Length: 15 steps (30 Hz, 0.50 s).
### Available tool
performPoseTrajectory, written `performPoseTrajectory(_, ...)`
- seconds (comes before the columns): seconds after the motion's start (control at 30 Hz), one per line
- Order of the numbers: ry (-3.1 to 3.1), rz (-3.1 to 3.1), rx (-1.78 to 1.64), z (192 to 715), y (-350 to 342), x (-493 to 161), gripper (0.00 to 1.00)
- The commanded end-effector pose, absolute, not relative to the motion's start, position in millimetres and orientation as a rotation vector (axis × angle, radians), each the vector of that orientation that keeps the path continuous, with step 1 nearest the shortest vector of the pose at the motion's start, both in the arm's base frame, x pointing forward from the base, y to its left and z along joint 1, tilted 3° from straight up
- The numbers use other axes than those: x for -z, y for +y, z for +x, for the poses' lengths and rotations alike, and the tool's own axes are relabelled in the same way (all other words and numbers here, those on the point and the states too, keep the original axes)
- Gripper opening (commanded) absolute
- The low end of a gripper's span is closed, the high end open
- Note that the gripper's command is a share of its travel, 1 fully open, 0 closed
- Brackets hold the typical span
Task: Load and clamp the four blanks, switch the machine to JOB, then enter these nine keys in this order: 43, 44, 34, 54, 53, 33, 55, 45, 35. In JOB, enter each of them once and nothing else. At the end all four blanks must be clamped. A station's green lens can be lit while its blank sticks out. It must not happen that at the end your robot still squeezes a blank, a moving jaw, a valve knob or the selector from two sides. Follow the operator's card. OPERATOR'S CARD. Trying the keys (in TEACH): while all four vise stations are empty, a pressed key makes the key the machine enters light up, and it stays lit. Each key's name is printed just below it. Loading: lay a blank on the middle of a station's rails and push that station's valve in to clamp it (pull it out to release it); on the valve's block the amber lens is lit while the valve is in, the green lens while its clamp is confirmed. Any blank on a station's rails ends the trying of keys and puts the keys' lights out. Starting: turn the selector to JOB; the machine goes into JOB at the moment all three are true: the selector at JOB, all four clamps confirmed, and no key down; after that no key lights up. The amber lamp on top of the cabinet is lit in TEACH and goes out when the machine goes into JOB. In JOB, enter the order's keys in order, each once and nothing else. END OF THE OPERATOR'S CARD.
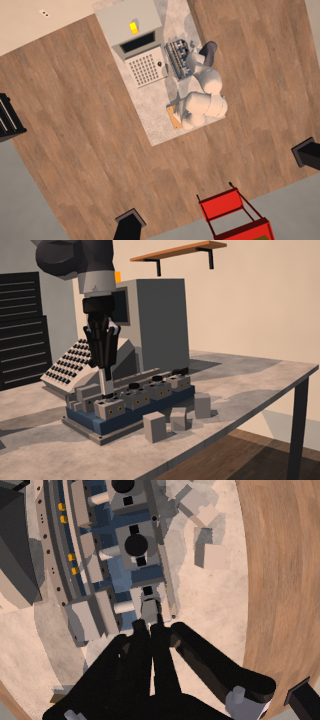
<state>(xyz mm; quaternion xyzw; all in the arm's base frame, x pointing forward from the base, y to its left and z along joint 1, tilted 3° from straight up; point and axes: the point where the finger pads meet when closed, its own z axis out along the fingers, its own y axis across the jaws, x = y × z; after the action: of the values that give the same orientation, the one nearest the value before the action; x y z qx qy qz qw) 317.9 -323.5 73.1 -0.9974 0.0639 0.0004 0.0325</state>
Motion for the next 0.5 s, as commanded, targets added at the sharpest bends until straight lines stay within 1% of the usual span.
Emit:
performPoseTrajectory(0.0, 0.222, -3.074, -0.001, 317.2, -325.5, -70.6, 0.00)
performPoseTrajectory(0.47, 0.222, -3.074, -0.001, 317.2, -325.1, -63.3, 0.00)
